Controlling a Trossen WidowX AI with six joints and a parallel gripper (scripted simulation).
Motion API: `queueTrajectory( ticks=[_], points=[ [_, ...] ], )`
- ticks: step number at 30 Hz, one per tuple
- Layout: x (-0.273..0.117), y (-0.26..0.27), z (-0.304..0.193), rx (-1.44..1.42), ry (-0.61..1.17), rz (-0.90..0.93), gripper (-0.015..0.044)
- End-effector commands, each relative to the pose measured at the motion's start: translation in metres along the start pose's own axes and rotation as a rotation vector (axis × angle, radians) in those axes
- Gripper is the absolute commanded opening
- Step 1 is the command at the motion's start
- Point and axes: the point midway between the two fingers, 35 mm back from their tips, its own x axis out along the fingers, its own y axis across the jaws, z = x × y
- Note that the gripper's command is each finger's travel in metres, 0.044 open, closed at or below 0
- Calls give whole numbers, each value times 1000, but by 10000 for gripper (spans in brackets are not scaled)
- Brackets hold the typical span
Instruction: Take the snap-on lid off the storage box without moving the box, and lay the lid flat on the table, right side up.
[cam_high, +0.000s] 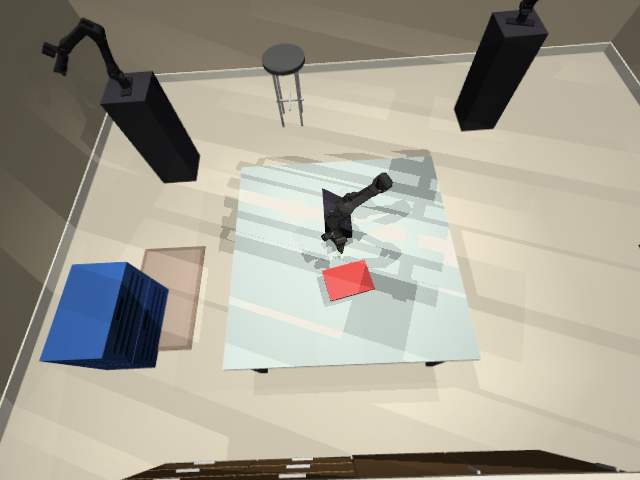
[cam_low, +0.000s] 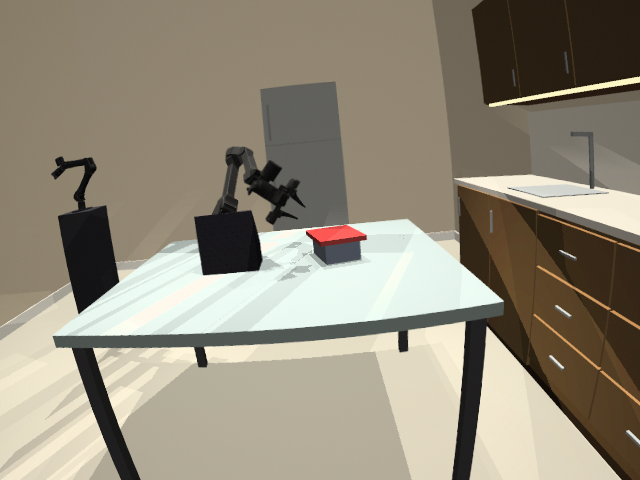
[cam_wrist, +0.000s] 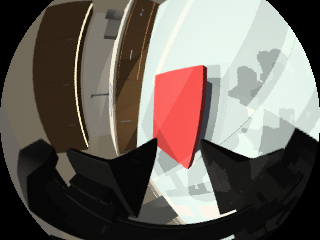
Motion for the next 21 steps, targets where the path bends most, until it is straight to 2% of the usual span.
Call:
queueTrajectory(
  ticks=[1, 5, 21],
  points=[
    [21, -34, -1, 32, 3, -17, 235],
    [31, -49, -7, 35, 8, -10, 235],
    [41, -49, -6, 32, 5, -17, 235]
  ],
)
